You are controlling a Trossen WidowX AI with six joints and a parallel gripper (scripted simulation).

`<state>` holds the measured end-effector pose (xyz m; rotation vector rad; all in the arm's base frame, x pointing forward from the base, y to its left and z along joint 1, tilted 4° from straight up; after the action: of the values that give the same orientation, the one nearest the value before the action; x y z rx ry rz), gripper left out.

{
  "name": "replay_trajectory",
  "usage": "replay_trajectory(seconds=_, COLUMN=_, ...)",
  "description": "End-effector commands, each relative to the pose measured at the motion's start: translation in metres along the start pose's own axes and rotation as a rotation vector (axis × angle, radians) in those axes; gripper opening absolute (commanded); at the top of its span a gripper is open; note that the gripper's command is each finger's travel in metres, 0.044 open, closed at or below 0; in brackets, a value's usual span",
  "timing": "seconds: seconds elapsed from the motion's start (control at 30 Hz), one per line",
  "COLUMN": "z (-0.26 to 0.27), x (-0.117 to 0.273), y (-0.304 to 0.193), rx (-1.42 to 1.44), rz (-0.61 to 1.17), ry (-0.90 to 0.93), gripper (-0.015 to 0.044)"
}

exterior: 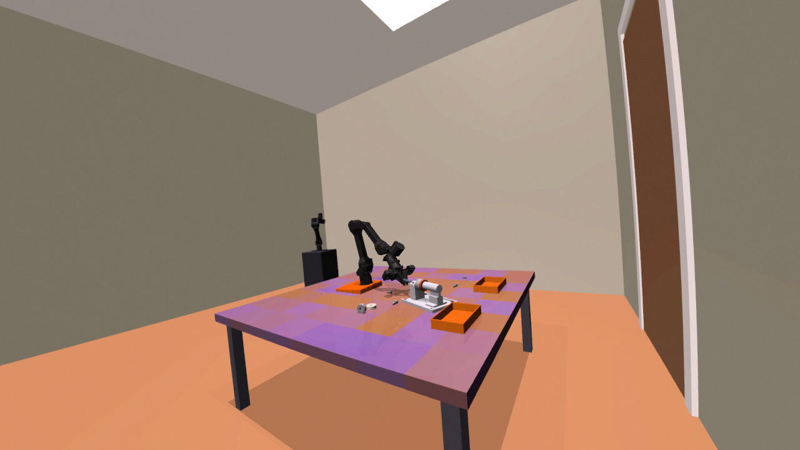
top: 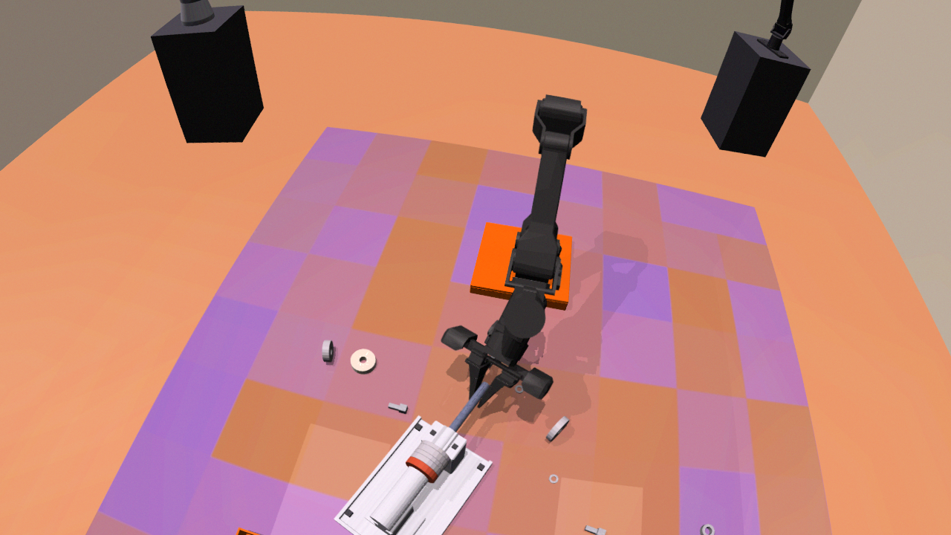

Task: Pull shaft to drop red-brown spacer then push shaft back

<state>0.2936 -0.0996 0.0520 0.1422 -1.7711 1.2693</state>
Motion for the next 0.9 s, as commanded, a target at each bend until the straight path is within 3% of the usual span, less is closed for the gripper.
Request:
replay_trajectory(seconds=0.0, z=0.0003, x=0.0005, y=0.0006, rx=-0.003, rz=0.0, ry=0.002, gripper=0.0)
replay_trajectory(seconds=0.87, z=0.0005, x=0.0026, y=0.0027, rx=-0.003, rz=0.0, ry=0.002, gripper=0.0)
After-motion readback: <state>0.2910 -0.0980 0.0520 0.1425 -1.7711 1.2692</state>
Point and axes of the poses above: the point midway between the two fingers, 35 mm back from their tips, its own x axis back along the fingers, its own z axis across the jaws, y = z × x, the point moved 1 cm from there along x, back along the fingers, and after that the axes turned 7 degrees about -x, right-handed, at the moved point
